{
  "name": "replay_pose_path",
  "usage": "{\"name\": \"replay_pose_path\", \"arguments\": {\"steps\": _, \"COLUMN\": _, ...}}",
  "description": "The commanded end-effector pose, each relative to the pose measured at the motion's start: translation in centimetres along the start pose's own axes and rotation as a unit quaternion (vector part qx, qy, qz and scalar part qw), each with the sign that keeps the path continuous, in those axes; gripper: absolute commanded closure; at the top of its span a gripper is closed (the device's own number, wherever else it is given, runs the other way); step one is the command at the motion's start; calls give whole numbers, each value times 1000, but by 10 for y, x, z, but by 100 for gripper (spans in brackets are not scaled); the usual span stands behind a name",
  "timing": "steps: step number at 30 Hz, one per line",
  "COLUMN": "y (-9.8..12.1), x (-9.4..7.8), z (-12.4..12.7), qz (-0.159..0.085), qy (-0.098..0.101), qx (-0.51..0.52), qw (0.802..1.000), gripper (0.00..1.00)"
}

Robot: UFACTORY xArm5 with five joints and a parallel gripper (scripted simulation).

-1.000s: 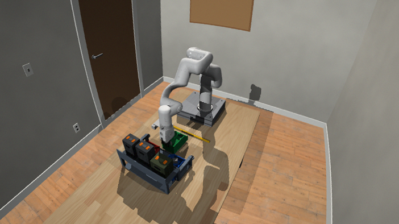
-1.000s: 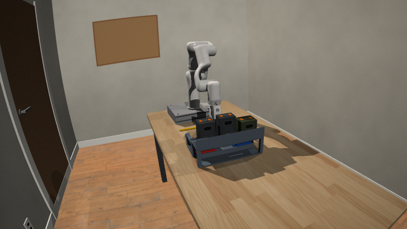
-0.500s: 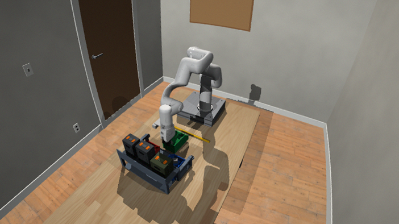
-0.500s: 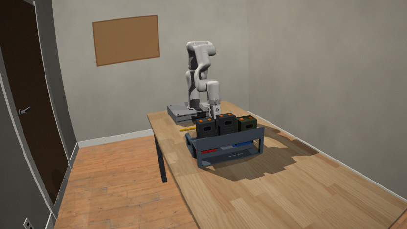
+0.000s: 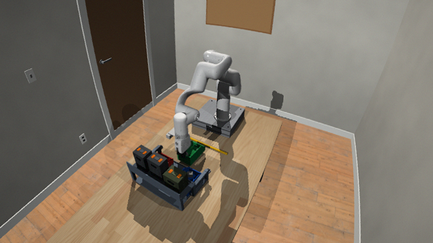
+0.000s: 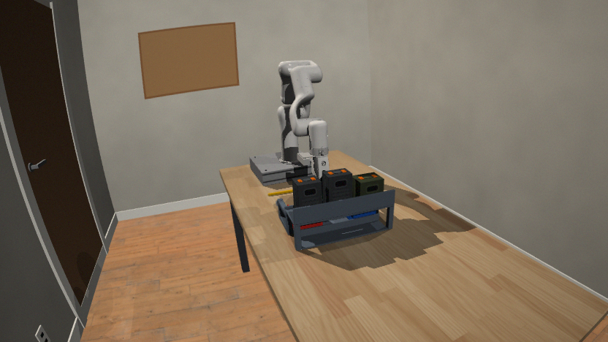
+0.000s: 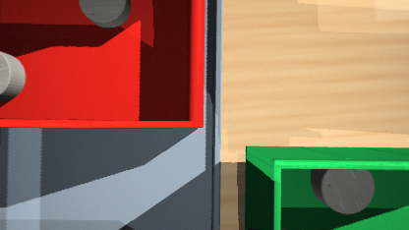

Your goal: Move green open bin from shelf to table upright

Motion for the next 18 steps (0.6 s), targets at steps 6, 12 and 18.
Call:
{"name": "replay_pose_path", "arguments": {"steps": 6, "y": -1, "x": 1, "z": 4, "qz": -2, "qy": -1, "qx": 0, "qw": 1000, "gripper": 100}}
{"name": "replay_pose_path", "arguments": {"steps": 12, "y": -2, "x": 1, "z": 7, "qz": -2, "qy": -1, "qx": 0, "qw": 1000, "gripper": 100}}
{"name": "replay_pose_path", "arguments": {"steps": 18, "y": -2, "x": 1, "z": 9, "qz": -2, "qy": -1, "qx": 0, "qw": 1000, "gripper": 100}}
Point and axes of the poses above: the point where the finger pads meet when closed, its own x axis back along the fingers, its own z axis across the jaws, y = z × x, the point moved 2 cm from there along x, back along the fingers, and after that the axes turned 13 degrees about -x, right-handed, at the moved point
